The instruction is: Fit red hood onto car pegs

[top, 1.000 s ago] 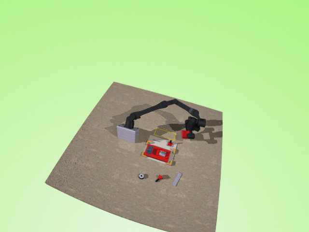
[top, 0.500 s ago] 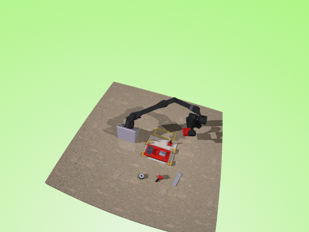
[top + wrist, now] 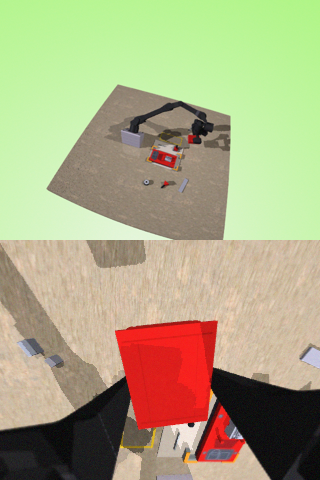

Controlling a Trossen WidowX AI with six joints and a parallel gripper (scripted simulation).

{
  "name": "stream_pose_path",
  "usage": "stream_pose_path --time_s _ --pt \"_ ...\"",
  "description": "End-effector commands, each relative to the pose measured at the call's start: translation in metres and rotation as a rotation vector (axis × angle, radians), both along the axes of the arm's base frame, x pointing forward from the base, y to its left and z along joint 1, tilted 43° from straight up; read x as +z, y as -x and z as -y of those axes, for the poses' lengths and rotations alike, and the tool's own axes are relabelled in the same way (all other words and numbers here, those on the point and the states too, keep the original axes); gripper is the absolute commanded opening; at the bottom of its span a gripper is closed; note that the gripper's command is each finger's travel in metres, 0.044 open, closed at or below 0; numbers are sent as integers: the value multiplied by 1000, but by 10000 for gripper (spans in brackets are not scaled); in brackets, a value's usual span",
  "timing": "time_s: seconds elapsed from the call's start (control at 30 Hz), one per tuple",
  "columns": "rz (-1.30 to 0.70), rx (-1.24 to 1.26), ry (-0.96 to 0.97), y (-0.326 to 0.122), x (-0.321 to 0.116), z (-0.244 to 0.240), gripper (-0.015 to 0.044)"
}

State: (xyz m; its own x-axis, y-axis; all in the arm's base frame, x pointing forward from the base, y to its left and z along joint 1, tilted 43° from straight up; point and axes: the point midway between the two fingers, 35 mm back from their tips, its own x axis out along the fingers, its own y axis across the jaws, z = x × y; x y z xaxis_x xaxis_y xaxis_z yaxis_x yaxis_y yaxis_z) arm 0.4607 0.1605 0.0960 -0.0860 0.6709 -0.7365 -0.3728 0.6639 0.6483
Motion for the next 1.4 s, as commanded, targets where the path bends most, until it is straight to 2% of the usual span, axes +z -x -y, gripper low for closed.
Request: stream_pose_path --time_s 0.0,0.7,1.37 --pt "-3 -6 11 2 -8 13 0" --pt "-70 -72 39 25 -58 81 0" --pt "-134 -122 45 68 -103 137 0"
